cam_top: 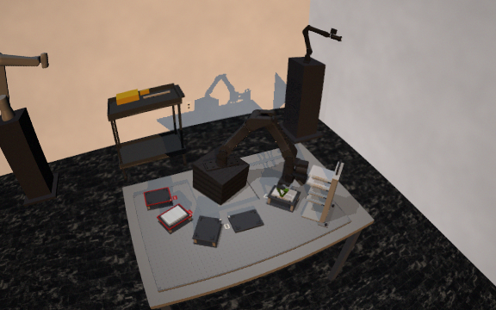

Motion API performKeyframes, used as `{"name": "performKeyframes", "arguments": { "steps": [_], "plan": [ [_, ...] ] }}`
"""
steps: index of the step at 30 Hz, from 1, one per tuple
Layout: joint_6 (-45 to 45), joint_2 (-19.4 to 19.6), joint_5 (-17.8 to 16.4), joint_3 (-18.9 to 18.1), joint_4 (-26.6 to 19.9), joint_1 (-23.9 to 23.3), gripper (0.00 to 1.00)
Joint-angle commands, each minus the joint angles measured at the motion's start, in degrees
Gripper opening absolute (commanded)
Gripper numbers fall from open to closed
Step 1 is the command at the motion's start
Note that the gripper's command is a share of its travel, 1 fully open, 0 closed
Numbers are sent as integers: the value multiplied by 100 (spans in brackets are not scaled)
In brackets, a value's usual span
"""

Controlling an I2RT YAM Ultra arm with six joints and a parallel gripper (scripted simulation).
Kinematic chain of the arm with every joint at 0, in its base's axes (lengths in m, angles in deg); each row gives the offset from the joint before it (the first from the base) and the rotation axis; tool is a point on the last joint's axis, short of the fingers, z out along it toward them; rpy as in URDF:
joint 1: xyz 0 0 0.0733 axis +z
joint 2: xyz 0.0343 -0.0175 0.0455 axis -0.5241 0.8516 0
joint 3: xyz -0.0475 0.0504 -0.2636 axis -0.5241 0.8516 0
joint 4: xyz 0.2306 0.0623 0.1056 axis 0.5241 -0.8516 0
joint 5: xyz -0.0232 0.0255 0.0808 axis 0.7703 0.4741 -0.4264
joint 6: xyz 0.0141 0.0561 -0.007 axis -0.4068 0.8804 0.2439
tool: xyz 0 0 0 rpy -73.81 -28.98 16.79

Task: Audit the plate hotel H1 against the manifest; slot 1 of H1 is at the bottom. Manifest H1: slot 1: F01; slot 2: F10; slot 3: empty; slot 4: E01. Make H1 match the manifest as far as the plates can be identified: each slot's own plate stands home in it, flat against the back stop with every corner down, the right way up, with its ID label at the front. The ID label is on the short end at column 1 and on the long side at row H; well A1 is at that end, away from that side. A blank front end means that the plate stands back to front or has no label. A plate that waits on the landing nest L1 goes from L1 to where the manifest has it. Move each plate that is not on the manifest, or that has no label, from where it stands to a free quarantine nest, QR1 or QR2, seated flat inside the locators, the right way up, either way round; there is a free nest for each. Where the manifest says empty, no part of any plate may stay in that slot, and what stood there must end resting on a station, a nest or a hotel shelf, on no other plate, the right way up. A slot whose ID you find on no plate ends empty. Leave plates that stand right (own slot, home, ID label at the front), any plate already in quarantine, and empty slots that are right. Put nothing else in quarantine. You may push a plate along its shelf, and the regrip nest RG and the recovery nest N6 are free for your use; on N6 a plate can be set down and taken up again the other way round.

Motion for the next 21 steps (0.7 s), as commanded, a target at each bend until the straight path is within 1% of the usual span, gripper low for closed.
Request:
{"name": "performKeyframes", "arguments": {
  "steps": [1, 4, 13, 17, 18, 21],
  "plan": [
    [14, -262, 2, -143, -261, 10, 100],
    [17, -306, 2, -162, -325, 13, 100],
    [39, -660, 5, -372, -889, 35, 100],
    [39, -659, 5, -374, -890, 35, 100],
    [43, -760, 6, -283, -901, 38, 100],
    [45, -790, 6, -306, -954, 41, 100]
  ]
}}
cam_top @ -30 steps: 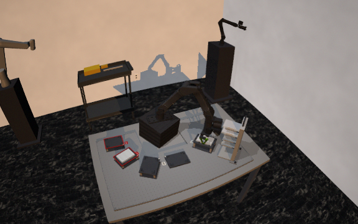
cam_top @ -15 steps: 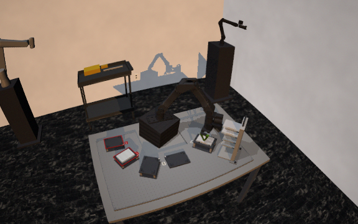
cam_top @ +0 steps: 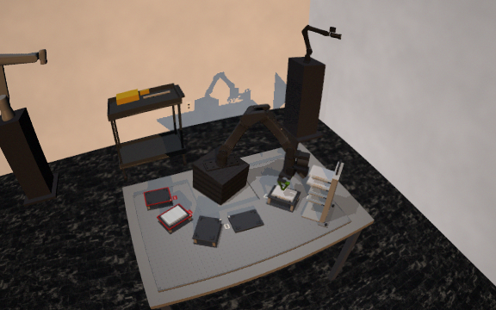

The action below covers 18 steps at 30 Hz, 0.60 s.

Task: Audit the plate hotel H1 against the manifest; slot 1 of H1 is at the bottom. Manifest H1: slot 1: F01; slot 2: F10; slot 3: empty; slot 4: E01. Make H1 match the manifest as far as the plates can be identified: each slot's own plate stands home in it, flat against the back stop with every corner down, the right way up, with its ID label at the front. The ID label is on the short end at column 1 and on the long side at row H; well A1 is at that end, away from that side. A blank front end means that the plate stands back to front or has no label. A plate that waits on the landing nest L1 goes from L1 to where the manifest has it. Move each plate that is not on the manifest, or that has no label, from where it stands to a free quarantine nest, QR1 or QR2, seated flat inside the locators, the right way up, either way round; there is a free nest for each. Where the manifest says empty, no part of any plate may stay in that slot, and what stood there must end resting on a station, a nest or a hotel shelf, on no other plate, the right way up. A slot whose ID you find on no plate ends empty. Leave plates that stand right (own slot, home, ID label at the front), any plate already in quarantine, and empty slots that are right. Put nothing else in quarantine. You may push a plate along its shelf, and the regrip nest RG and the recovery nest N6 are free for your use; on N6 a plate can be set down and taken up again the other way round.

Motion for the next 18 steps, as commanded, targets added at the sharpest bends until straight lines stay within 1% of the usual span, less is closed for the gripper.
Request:
{"name": "performKeyframes", "arguments": {
  "steps": [1, 15, 18],
  "plan": [
    [12, -173, 6, -47, -111, 8, 100],
    [41, -536, 10, -444, -871, 37, 100],
    [43, -557, 10, -478, -927, 39, 100]
  ]
}}
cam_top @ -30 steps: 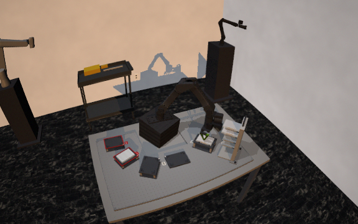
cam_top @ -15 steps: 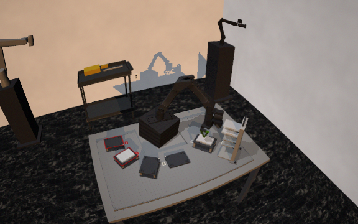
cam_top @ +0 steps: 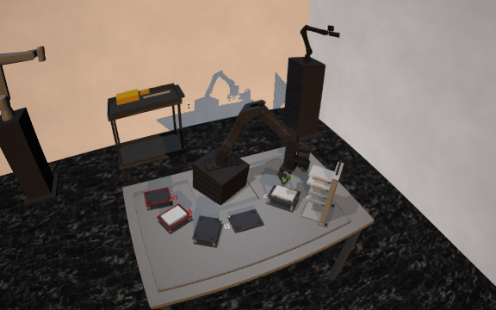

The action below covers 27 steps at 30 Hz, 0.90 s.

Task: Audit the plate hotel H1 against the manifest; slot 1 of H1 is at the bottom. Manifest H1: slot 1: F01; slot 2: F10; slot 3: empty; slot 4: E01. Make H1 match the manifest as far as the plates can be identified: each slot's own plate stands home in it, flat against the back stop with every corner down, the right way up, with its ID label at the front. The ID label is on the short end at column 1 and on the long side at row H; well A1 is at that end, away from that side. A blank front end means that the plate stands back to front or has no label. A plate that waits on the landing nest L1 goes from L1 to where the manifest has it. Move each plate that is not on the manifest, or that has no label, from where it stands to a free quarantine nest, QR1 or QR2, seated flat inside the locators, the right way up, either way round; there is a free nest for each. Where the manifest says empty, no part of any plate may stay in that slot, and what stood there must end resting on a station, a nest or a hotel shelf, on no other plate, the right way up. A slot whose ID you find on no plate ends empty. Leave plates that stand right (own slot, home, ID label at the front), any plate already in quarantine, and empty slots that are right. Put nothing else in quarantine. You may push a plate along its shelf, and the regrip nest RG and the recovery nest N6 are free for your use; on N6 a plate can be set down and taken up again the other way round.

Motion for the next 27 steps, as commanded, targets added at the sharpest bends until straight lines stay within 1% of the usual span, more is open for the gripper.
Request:
{"name": "performKeyframes", "arguments": {
  "steps": [1, 14, 16, 24, 27],
  "plan": [
    [15, -140, 6, -157, -211, 11, 100],
    [43, -372, 9, -654, -942, 39, 100],
    [43, -372, 9, -654, -942, 39, 100],
    [60, -470, 11, -1014, -1400, 57, 100],
    [61, -475, 11, -1032, -1423, 58, 100]
  ]
}}
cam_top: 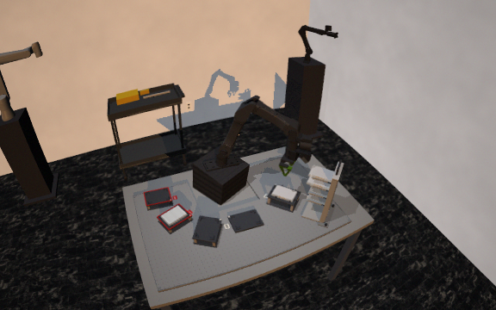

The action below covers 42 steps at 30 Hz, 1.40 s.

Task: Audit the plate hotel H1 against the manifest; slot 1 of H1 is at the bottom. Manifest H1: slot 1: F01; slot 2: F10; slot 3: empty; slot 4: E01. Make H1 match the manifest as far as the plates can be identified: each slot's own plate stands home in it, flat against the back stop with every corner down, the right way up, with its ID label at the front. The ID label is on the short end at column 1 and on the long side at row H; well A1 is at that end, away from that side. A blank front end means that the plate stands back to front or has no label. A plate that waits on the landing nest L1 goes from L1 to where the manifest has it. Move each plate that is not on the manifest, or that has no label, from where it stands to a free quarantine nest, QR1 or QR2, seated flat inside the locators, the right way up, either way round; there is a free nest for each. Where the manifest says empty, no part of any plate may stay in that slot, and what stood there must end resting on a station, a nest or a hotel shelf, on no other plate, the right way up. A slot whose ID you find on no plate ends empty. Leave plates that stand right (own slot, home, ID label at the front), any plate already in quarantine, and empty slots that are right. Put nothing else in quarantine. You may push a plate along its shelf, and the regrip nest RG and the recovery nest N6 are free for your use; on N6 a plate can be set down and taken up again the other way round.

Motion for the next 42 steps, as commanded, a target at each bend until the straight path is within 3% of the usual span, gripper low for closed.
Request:
{"name": "performKeyframes", "arguments": {
  "steps": [1, 6, 26, 38, 40, 42],
  "plan": [
    [11, -112, 5, -117, -118, 5, 100],
    [-40, -139, -1, -83, -110, -47, 100],
    [-1027, -523, -126, 381, 6, -1042, 100],
    [-1800, -1811, -402, 2018, 1502, -1828, 100],
    [-1800, -1811, -402, 2018, 1502, -1828, 100],
    [-1942, -2004, -486, 2263, 1738, -1985, 100]
  ]
}}
